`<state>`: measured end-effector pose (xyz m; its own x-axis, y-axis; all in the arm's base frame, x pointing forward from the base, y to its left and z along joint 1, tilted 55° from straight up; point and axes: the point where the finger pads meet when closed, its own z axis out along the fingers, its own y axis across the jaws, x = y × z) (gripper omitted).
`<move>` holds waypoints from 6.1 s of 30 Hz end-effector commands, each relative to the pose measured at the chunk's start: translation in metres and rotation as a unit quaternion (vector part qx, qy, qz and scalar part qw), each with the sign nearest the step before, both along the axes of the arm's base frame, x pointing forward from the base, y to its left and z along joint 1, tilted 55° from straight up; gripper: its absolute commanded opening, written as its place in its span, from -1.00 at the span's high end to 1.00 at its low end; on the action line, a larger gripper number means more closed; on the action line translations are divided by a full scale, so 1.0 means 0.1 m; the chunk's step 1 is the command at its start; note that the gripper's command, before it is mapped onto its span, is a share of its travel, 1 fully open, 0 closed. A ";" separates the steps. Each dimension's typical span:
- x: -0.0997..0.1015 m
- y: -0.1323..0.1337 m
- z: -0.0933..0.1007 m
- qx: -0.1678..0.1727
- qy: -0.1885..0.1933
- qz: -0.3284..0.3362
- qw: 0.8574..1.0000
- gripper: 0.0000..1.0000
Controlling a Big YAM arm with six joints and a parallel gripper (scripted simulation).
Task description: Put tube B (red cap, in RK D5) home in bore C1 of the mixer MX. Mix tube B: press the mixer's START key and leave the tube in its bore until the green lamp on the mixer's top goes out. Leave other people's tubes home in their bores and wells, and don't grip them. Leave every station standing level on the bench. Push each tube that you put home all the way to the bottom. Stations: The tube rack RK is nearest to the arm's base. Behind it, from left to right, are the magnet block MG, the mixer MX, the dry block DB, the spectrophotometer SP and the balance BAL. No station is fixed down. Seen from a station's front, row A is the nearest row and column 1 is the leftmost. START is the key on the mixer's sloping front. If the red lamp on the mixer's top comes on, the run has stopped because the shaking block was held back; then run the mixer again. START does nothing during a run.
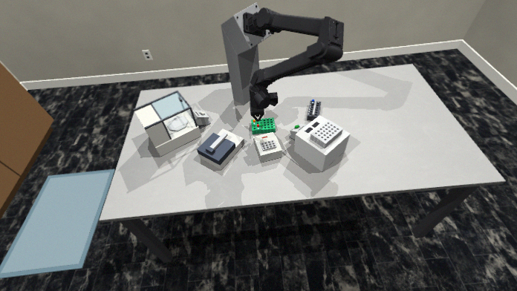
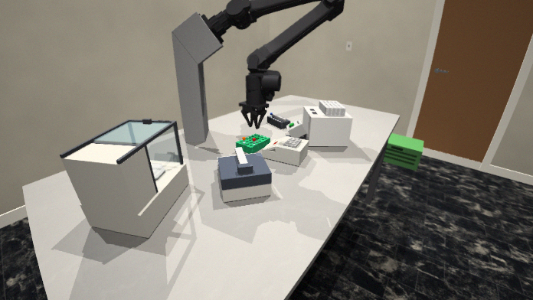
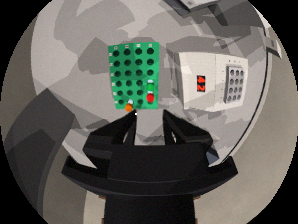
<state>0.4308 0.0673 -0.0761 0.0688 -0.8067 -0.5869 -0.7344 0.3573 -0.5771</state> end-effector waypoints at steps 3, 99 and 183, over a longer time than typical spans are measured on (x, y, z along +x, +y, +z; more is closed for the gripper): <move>-0.03 -0.10 -0.02 -0.002 0.004 -0.008 1.000 0.28; 0.32 0.28 -0.31 0.002 0.002 0.002 1.000 0.28; 0.11 0.08 -0.24 -0.003 0.013 -0.006 1.000 0.82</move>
